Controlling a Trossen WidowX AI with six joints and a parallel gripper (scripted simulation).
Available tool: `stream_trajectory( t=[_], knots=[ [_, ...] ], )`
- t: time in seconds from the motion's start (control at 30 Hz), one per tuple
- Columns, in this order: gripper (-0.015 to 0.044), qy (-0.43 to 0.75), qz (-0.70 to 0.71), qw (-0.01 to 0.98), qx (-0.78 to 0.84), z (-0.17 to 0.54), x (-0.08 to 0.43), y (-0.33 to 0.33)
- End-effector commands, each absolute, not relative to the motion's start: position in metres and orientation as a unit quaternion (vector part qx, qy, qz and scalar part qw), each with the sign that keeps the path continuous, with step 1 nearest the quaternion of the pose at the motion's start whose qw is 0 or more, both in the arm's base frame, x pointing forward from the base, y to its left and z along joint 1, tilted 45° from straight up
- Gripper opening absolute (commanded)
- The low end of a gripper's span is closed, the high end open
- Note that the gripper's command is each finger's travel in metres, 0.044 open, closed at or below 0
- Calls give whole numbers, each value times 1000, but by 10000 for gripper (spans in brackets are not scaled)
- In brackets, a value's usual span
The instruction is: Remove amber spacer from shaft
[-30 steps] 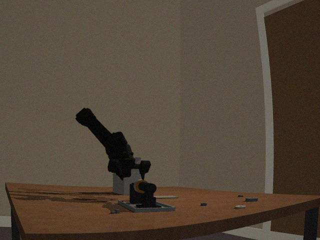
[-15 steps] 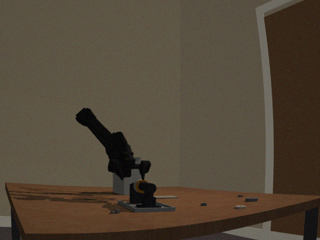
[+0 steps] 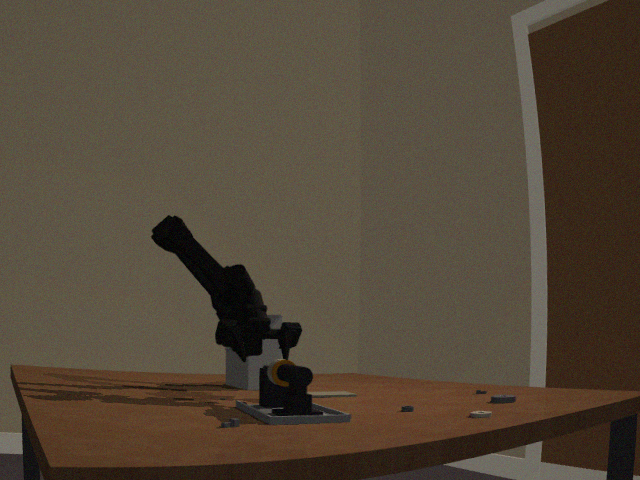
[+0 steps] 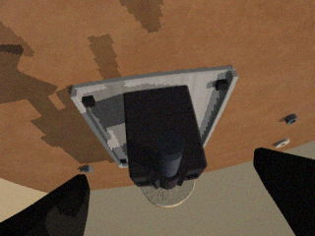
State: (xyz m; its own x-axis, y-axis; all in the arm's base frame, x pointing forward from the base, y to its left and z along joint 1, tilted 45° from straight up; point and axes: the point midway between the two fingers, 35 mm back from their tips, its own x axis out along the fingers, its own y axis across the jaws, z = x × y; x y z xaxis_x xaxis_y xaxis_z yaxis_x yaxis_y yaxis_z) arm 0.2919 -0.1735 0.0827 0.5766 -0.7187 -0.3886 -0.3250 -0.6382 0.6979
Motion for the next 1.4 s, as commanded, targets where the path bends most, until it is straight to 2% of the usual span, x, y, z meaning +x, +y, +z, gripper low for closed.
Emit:
stream_trajectory(
  t=[0.0,1.37],
  knots=[
    [440,-309,-338,291,840,82,298,-177],
    [440,-310,-337,291,840,69,317,-201]
  ],
)
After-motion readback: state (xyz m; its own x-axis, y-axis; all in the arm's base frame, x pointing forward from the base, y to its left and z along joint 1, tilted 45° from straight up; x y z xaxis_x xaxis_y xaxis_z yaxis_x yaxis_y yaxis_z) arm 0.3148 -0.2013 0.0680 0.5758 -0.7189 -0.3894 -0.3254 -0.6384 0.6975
